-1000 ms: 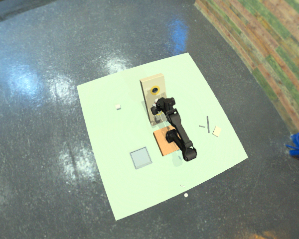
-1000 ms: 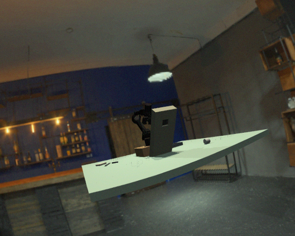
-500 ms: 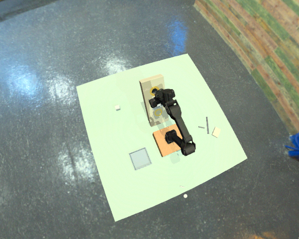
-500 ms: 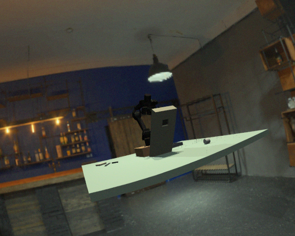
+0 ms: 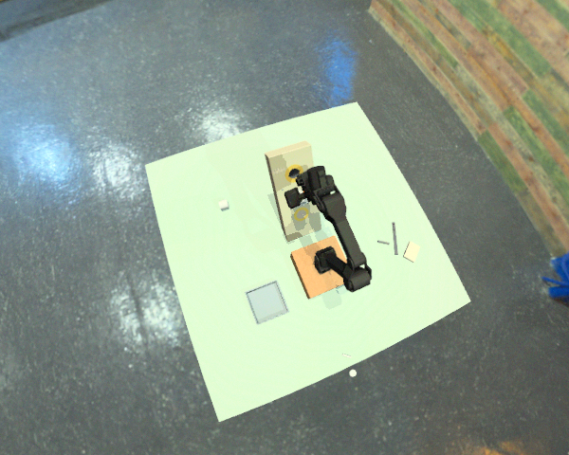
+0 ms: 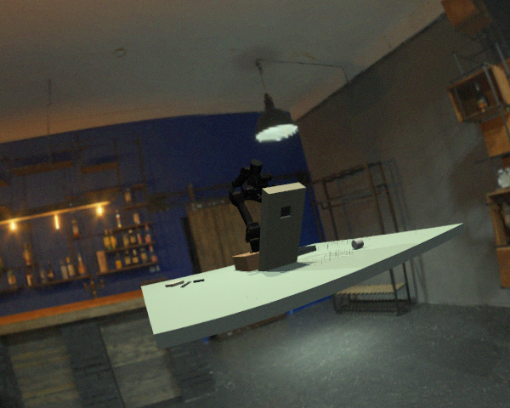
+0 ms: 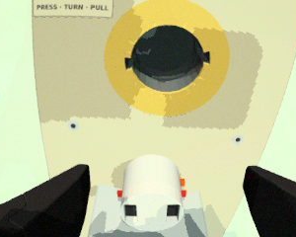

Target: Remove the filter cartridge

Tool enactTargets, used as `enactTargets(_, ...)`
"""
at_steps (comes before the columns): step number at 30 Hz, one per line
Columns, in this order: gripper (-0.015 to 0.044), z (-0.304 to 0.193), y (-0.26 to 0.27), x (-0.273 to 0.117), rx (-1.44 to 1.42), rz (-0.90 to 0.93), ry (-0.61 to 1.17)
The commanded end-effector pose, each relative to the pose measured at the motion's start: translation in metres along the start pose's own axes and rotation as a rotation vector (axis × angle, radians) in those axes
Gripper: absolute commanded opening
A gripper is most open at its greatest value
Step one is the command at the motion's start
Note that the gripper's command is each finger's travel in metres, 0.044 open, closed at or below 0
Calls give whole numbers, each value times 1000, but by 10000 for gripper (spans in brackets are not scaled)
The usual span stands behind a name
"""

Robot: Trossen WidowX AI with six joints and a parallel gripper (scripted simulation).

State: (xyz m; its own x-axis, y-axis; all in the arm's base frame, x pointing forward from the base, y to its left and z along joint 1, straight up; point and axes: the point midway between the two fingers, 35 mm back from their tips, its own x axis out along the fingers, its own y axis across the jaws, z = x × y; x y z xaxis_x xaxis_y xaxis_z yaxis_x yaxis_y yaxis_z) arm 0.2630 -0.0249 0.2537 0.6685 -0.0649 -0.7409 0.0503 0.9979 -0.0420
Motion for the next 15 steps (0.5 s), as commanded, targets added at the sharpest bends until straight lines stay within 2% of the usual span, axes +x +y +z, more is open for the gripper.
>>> enactTargets(1, 305, -49, 3, 23, 61, 1, 191)
enactTargets(15, 305, -53, 3, 38, 65, 1, 199)
